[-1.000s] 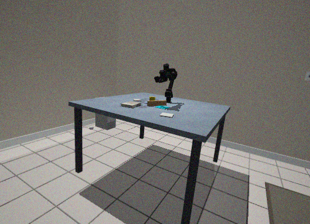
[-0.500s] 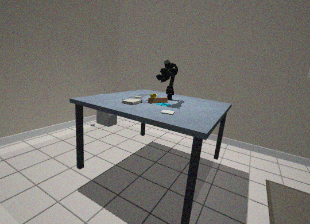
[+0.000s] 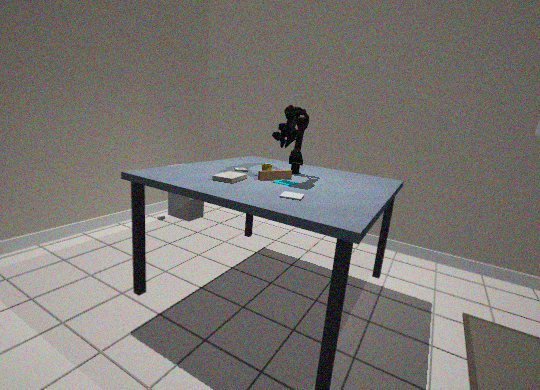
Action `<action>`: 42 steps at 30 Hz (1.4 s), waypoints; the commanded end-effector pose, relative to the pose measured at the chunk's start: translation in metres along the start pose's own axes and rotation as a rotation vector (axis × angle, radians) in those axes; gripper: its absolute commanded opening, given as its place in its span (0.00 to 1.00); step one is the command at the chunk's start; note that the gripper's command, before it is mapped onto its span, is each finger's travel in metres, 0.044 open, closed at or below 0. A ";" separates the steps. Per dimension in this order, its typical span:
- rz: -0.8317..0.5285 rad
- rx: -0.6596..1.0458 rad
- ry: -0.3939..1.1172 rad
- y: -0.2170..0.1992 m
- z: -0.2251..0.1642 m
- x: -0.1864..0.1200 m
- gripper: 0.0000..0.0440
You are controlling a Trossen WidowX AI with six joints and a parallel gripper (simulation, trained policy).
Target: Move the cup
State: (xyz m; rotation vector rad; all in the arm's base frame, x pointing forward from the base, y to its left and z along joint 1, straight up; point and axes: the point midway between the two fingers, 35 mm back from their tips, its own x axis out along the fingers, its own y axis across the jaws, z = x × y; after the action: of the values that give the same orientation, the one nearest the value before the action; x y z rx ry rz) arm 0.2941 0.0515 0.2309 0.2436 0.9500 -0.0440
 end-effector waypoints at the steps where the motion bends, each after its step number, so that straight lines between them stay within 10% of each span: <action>1: -0.023 -0.002 0.037 -0.003 -0.002 0.000 0.29; 42: -0.254 -0.105 0.554 -0.072 -0.047 0.028 0.27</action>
State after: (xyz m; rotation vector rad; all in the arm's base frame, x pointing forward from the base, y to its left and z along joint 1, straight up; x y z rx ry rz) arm 0.2645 -0.0013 0.1736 0.0437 1.5036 -0.1613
